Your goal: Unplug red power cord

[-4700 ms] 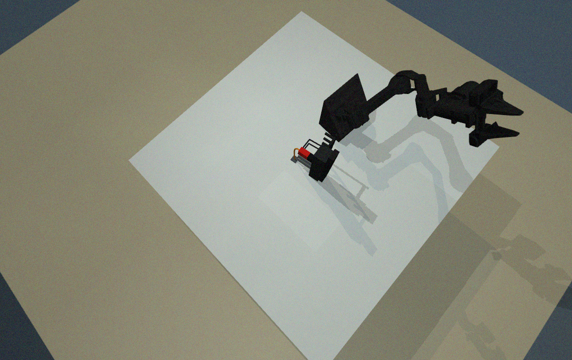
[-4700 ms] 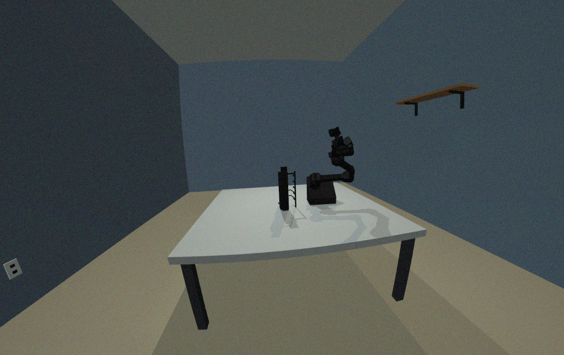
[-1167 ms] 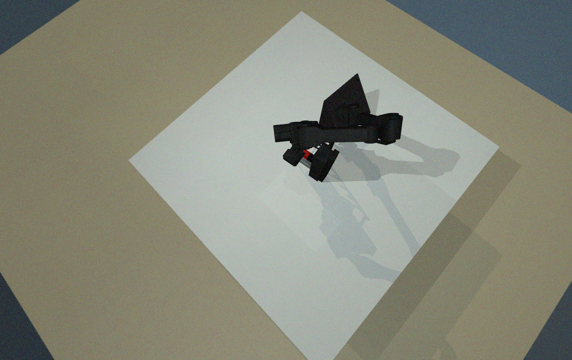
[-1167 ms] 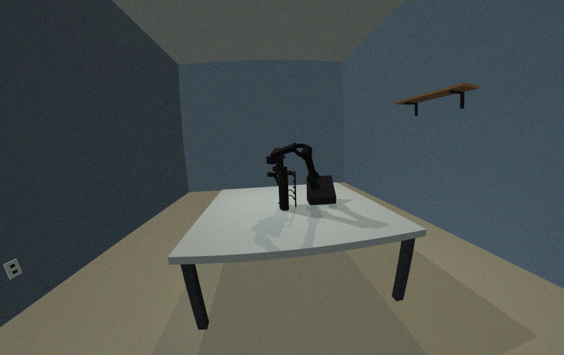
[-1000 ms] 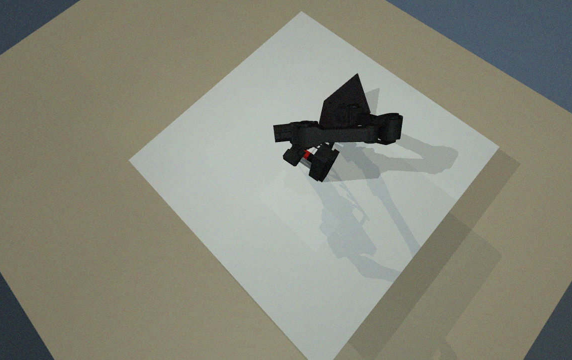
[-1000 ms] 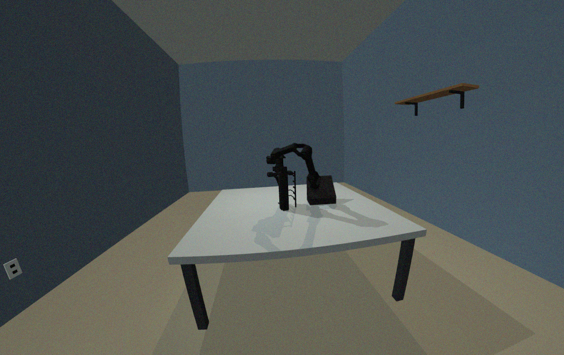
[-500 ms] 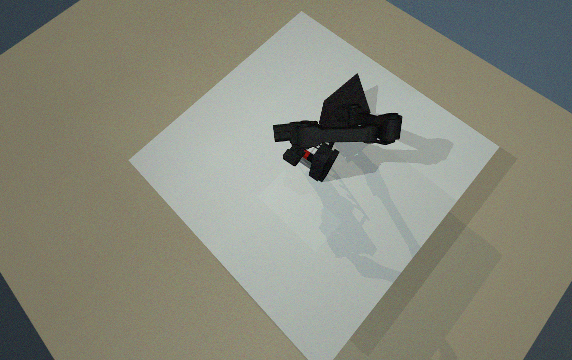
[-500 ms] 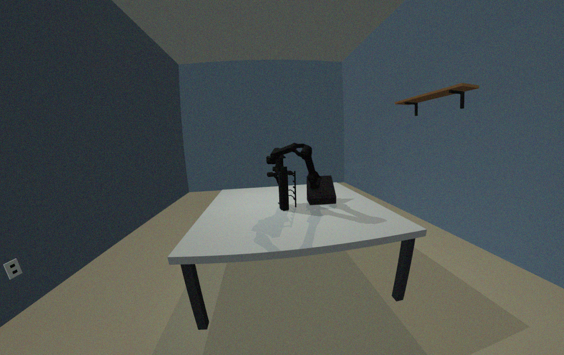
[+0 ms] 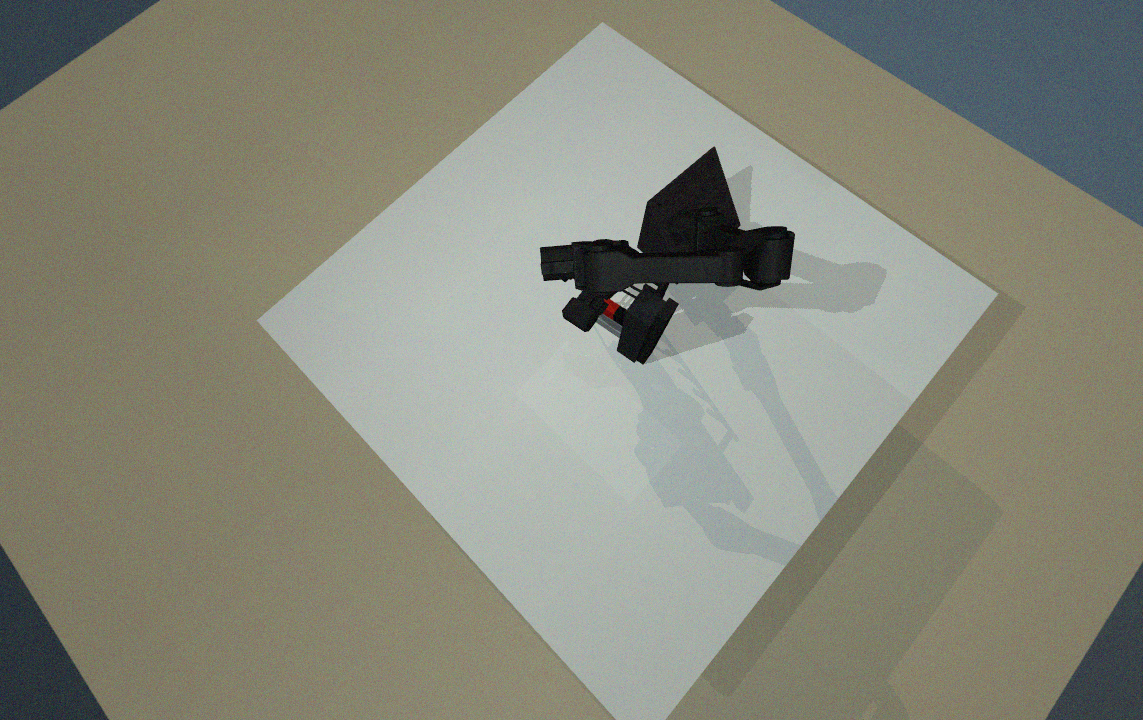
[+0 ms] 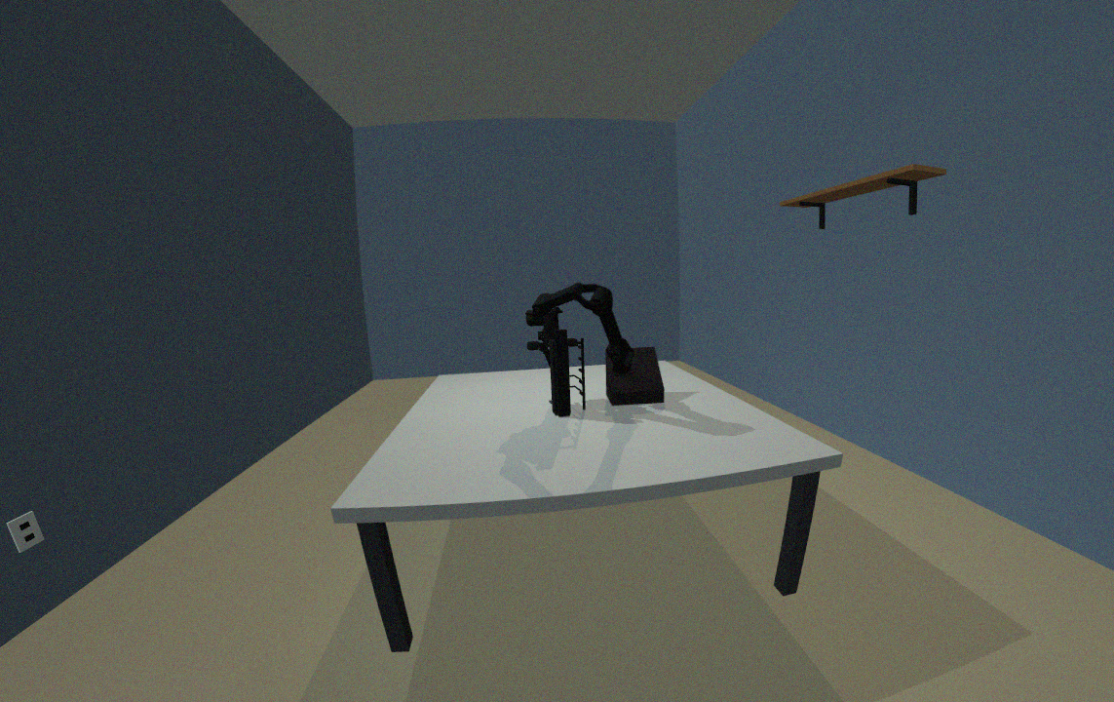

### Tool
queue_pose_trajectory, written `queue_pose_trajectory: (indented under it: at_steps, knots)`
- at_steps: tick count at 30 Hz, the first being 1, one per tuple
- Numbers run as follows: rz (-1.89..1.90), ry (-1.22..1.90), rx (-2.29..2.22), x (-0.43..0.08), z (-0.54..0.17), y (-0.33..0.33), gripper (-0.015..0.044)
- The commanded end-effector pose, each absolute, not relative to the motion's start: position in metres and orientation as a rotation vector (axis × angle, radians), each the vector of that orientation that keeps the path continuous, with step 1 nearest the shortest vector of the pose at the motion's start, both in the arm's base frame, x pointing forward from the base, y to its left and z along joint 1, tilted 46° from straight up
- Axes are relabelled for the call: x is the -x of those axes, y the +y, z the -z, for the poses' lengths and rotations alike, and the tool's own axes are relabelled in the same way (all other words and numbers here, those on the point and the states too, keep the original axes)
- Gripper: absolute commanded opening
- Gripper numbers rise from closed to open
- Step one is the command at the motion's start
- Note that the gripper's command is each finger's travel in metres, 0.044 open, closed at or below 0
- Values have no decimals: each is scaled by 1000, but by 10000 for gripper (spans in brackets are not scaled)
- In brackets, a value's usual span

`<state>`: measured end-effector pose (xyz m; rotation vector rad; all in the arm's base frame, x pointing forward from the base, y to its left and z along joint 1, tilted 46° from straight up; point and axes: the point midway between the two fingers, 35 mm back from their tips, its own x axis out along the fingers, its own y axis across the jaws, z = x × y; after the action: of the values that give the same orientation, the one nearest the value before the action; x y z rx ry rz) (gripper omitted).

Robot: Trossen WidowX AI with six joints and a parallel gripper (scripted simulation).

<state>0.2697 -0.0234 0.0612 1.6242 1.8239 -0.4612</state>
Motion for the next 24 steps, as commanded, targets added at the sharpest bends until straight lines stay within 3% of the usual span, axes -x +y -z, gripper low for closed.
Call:
queue_pose_trajectory:
  at_steps: [1,18,24]
  knots:
    - [499,1771,-1594,-278,-45,-48,0]
    - [500,1771,-1595,-281,-29,-70,0]
    - [482,1784,-1575,-280,-36,-55,157]
